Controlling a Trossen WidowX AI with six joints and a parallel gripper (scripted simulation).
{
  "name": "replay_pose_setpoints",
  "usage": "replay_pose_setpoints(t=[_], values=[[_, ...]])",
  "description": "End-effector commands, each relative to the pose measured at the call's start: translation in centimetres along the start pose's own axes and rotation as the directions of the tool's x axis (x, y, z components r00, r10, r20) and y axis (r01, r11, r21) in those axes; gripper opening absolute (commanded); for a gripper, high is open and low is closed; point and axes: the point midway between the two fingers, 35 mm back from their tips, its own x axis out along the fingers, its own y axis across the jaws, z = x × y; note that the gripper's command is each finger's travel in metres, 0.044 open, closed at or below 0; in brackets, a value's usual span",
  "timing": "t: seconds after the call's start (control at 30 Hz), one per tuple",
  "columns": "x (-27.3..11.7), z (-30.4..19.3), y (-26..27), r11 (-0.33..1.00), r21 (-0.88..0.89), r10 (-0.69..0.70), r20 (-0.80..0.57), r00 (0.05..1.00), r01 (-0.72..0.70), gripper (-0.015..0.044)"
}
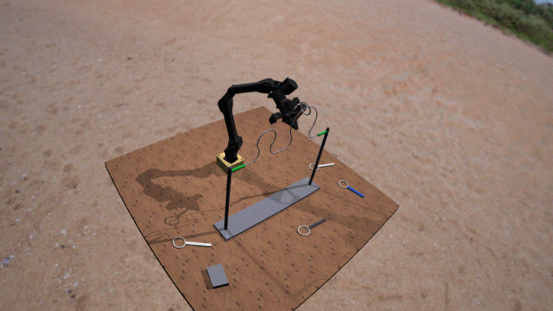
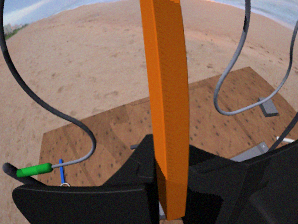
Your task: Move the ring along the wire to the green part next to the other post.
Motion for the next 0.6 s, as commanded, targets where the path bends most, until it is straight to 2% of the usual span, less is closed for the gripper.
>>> replay_pose_setpoints(t=[0.0, 0.57], values=[[0.12, -0.04, -0.17, 0.998, -0.048, -0.028, 0.005, 1.000, 0.028, -0.0150], [0.17, 0.08, -1.05, 0.965, -0.228, -0.125, 0.044, 0.991, 0.131, -0.0150]])
